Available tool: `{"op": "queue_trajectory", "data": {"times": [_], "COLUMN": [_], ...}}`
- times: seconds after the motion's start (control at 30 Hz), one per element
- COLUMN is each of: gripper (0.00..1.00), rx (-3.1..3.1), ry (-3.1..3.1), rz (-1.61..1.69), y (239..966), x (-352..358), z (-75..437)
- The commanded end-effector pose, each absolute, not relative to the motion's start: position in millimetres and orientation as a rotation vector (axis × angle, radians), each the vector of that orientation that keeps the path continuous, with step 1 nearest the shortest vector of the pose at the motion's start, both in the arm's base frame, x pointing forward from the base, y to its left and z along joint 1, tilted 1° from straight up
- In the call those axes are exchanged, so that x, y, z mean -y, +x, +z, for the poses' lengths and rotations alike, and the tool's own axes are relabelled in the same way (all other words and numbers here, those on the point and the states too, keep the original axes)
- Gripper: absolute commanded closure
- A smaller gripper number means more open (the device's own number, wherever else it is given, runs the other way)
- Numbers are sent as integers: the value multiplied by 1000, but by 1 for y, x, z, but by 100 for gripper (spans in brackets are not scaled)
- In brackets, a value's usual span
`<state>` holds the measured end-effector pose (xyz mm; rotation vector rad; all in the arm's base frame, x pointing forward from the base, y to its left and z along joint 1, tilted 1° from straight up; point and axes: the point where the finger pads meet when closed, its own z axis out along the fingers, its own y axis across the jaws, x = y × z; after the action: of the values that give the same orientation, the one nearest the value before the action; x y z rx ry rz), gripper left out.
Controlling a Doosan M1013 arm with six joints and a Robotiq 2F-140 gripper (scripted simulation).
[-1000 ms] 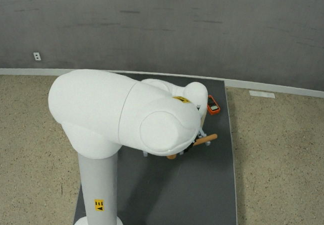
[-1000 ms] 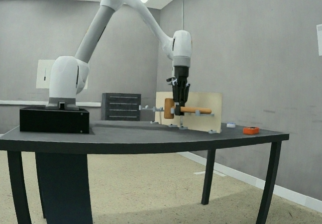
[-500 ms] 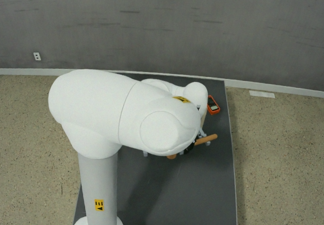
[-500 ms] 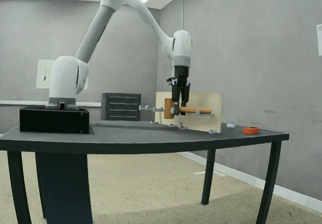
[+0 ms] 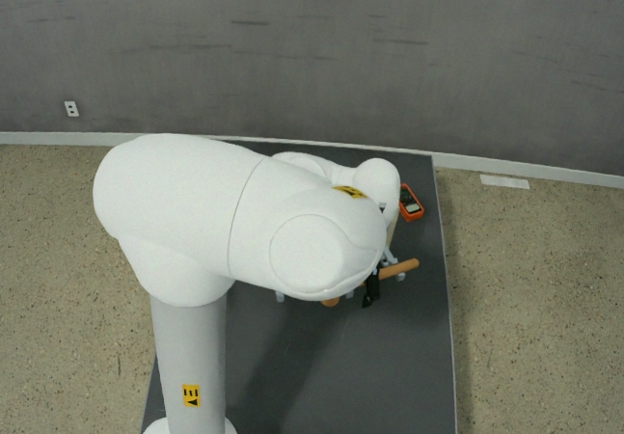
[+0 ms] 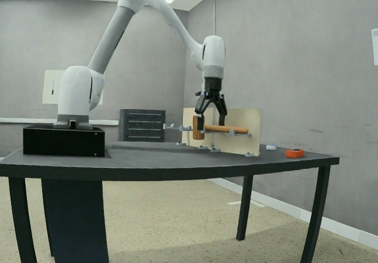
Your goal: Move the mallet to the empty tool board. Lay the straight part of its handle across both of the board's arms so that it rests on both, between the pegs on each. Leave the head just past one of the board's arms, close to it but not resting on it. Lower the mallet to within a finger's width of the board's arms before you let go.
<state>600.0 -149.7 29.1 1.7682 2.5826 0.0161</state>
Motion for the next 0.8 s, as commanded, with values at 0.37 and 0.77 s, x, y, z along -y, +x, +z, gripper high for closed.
{"op": "queue_trajectory", "data": {"times": [0.37,0.77], "gripper": [0,0], "rx": [-2582,-2581], "ry": [1768,1768], "rz": [17,17], "y": [600,597], "x": [150,149], "z": [30,127]}}
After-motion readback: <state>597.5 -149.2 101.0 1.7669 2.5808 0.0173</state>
